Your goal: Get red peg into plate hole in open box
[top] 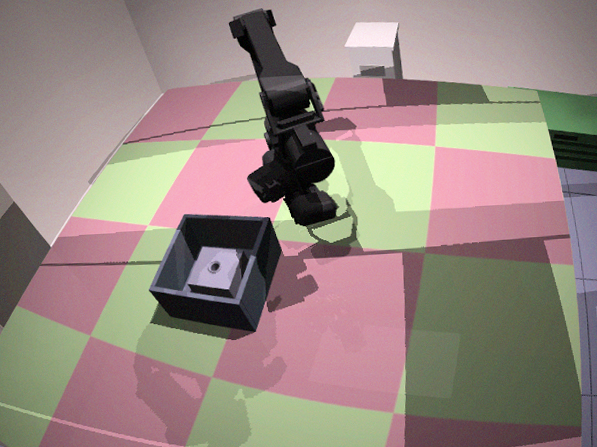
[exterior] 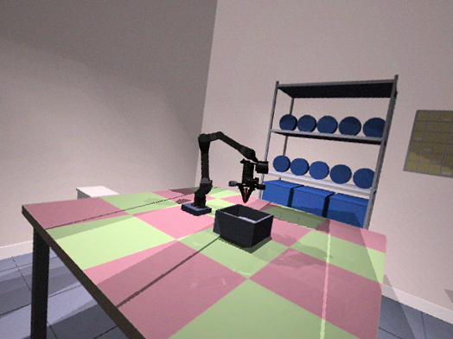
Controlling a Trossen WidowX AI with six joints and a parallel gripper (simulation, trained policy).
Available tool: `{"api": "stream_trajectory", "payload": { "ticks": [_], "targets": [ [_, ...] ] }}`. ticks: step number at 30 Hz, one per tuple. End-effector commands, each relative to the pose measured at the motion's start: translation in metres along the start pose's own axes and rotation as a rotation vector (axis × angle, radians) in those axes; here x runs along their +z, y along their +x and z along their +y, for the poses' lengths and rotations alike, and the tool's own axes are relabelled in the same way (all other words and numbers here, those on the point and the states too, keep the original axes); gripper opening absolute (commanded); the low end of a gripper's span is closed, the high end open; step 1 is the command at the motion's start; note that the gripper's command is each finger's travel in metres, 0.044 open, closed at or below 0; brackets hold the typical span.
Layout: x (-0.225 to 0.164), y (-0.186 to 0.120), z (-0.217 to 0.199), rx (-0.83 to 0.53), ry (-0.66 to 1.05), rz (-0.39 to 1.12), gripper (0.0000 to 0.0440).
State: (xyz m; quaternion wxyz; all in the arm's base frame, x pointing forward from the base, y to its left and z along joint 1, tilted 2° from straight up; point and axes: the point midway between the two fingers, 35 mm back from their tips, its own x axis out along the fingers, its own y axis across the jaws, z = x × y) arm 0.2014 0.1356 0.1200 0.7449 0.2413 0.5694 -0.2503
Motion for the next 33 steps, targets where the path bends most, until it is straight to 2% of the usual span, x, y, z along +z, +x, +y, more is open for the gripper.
{"api": "stream_trajectory", "payload": {
  "ticks": [1, 16, 33],
  "targets": [
    [0.018, -0.009, 0.001, 0.007, 0.051, -0.034, 0.0002],
    [0.091, -0.008, 0.001, -0.001, 0.204, -0.138, 0.0],
    [0.156, 0.032, -0.012, -0.037, 0.197, -0.149, 0.0002]
  ]
}}
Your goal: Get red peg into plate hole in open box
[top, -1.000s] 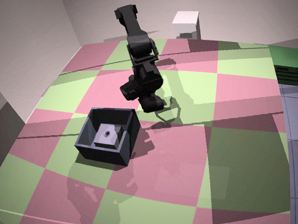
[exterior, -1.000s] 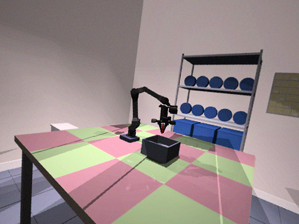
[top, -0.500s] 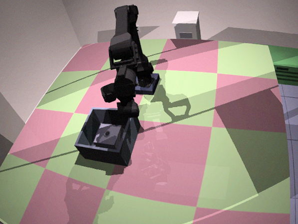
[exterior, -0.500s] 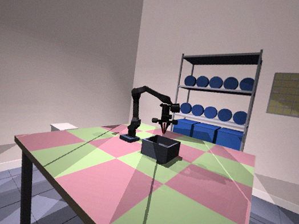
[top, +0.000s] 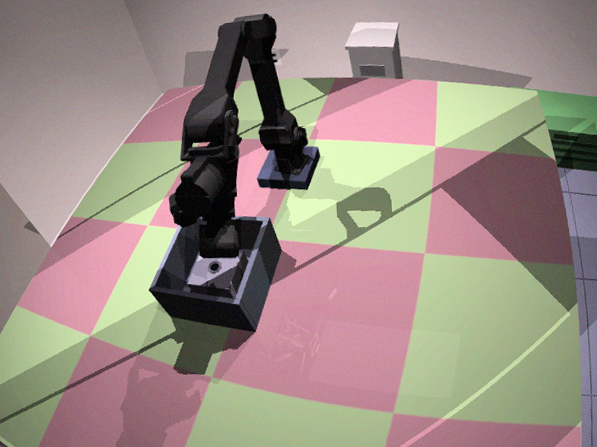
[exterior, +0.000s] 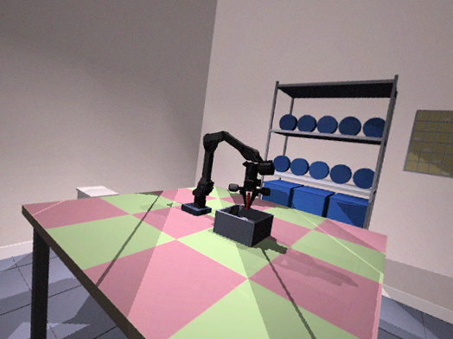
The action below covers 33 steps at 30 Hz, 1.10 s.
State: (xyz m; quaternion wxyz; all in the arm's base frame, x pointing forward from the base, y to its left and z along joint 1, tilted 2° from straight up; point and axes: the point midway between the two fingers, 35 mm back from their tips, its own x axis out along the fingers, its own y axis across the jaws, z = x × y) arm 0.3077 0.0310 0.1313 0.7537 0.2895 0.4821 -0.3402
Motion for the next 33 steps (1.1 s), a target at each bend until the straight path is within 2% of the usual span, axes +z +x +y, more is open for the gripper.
{"api": "stream_trajectory", "payload": {
  "ticks": [1, 14, 17, 22, 33],
  "targets": [
    [0.009, 0.013, 0.0, -0.006, -0.025, 0.015, 0.0002],
    [0.015, 0.051, -0.006, -0.012, -0.14, 0.097, 0.0002],
    [0.012, 0.059, -0.007, -0.015, -0.165, 0.123, 0.0039],
    [0.011, 0.068, -0.008, -0.021, -0.176, 0.161, 0.0164],
    [0.033, 0.056, 0.001, -0.011, -0.24, 0.189, 0.0183]
  ]
}}
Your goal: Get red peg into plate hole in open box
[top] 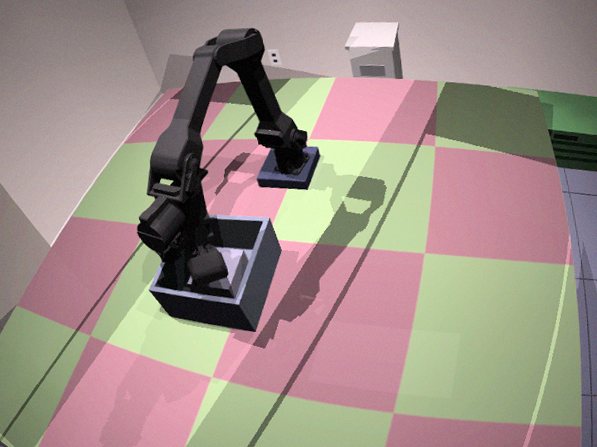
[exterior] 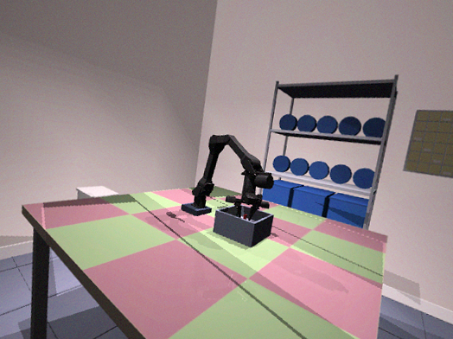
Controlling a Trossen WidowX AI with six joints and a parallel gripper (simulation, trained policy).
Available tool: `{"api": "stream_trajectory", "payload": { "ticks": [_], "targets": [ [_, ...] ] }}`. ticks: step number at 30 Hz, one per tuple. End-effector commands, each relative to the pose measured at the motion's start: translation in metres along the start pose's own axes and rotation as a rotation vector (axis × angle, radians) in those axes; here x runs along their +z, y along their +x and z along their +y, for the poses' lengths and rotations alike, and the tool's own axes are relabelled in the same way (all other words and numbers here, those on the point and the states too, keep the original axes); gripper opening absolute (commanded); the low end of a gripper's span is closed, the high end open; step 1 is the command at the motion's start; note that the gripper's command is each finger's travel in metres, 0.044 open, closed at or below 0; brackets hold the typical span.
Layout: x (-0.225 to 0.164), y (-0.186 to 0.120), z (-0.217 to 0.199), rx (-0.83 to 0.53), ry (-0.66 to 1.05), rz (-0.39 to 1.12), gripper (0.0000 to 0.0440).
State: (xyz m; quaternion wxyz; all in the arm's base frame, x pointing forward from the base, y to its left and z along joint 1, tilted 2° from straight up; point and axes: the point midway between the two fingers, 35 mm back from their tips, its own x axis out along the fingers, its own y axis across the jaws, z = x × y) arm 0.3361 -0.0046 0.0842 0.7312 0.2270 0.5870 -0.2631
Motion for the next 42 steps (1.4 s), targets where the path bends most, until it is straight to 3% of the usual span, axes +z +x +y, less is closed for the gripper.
{"api": "stream_trajectory", "payload": {
  "ticks": [1, 11, 19, 42],
  "targets": [
    [0.01, -0.008, 0.005, 0.012, -0.014, 0.006, 0.0187],
    [0.027, -0.024, 0.02, 0.022, 0.0, 0.059, 0.0273],
    [0.034, -0.036, 0.037, 0.038, 0.021, 0.121, 0.044],
    [0.046, -0.066, 0.082, 0.05, 0.062, 0.236, 0.044]
  ]
}}
